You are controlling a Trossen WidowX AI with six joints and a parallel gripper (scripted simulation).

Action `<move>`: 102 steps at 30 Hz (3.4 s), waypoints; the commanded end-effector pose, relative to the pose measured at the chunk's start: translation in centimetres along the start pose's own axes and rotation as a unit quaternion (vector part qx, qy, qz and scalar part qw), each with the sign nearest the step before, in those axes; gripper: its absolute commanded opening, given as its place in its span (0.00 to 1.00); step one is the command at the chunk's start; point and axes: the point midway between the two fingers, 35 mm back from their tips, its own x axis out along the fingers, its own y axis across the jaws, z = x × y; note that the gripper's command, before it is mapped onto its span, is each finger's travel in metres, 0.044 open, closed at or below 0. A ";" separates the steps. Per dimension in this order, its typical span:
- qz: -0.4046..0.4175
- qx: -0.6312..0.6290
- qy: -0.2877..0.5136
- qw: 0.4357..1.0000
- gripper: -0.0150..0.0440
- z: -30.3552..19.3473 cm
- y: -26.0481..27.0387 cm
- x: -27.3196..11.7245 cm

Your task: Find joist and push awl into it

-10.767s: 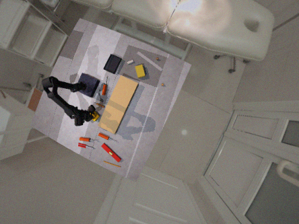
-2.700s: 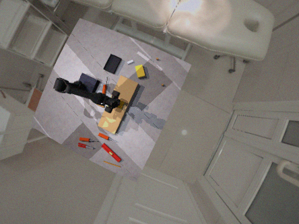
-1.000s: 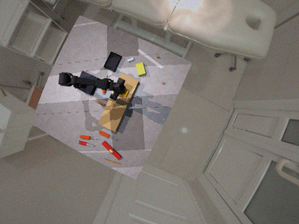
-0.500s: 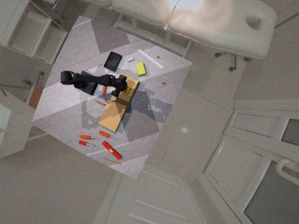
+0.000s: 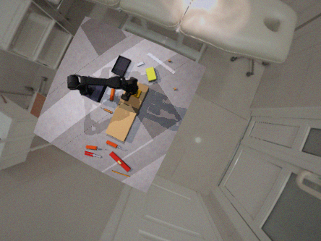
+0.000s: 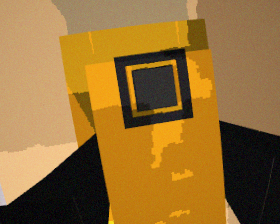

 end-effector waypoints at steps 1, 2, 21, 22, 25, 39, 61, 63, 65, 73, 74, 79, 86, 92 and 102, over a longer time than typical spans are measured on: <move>0.003 -0.001 0.001 1.000 0.25 0.0 1.1 0.0; 0.003 -0.001 0.001 1.000 0.25 0.0 1.3 0.0; 0.002 -0.001 0.000 1.000 0.25 0.0 2.8 -0.1; 0.002 -0.001 0.000 1.000 0.25 0.0 2.8 -0.1; 0.004 0.000 0.001 1.000 0.25 0.0 3.1 0.0; 0.003 -0.001 0.001 1.000 0.25 0.0 0.6 0.0; 0.001 -0.001 0.001 1.000 0.25 0.0 -3.6 0.1; 0.000 -0.001 0.001 1.000 0.25 0.0 -4.0 0.1; 0.000 -0.001 0.001 1.000 0.25 0.0 -4.4 0.1; -0.001 -0.002 0.001 1.000 0.25 0.0 -5.9 0.1; -0.001 -0.002 0.001 1.000 0.25 0.0 -6.1 0.1; -0.001 -0.002 0.000 1.000 0.25 0.0 -7.0 0.1; -0.002 -0.002 0.000 1.000 0.25 0.0 -8.4 0.1; -0.003 -0.002 0.000 1.000 0.25 0.0 -9.5 0.1; -0.004 -0.002 0.000 1.000 0.25 0.0 -11.4 0.1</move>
